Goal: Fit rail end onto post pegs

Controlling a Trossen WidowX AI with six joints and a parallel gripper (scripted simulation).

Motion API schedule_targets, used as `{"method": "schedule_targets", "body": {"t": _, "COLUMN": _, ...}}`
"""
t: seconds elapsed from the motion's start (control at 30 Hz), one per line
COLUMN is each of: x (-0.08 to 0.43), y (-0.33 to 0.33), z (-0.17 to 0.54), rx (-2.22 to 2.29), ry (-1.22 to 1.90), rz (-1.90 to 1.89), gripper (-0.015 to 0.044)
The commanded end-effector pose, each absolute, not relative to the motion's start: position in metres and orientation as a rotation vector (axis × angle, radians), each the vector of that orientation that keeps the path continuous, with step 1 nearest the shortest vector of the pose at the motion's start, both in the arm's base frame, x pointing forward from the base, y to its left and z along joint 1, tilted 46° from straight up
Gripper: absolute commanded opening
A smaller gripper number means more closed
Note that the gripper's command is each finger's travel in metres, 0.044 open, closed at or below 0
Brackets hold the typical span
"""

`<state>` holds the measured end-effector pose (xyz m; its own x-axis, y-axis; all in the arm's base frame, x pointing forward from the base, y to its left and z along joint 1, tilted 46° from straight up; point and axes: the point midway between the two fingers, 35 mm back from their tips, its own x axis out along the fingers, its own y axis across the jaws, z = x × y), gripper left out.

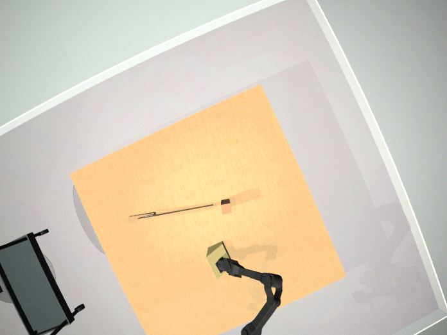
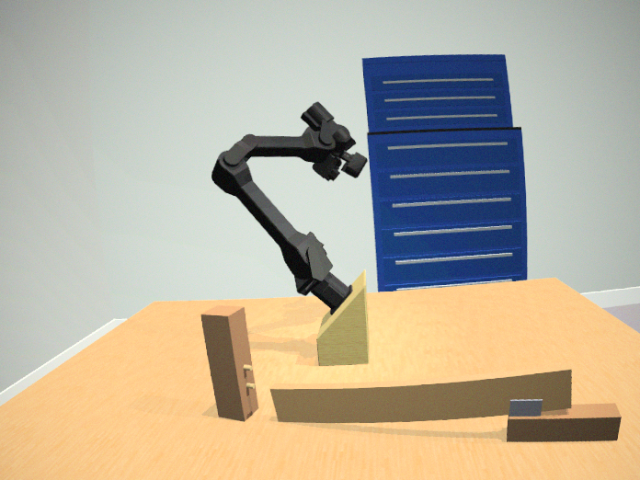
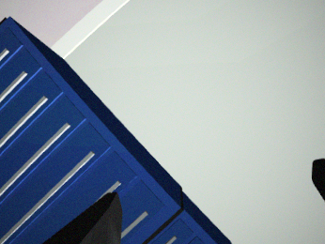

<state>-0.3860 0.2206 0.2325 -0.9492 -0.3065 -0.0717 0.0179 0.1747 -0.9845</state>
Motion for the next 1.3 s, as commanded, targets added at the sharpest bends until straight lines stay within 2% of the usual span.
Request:
{"method": "schedule_targets", "body": {"t": 0.0, "x": -0.385, "y": 0.223, "z": 0.232, "rx": -0.266, "ry": 2.197, "rz": -1.857, "gripper": 0.0426}}
{"method": "schedule_targets", "body": {"t": 0.03, "x": -0.383, "y": 0.23, "z": 0.23, "rx": -0.23, "ry": 2.193, "rz": -1.882, "gripper": 0.044}}
{"method": "schedule_targets", "body": {"t": 0.27, "x": -0.331, "y": 0.325, "z": 0.201, "rx": 0.28, "ry": 2.081, "rz": -2.222, "gripper": 0.044}}
{"method": "schedule_targets", "body": {"t": 0.63, "x": -0.195, "y": 0.438, "z": 0.139, "rx": 1.135, "ry": 1.631, "rz": -2.698, "gripper": 0.044}}
{"method": "schedule_targets", "body": {"t": 0.97, "x": -0.051, "y": 0.471, "z": 0.089, "rx": 1.8, "ry": 0.974, "rz": -3.015, "gripper": 0.044}}
{"method": "schedule_targets", "body": {"t": 1.27, "x": 0.09, "y": 0.446, "z": 0.044, "rx": 2.401, "ry": 0.164, "rz": -3.025, "gripper": 0.044}}
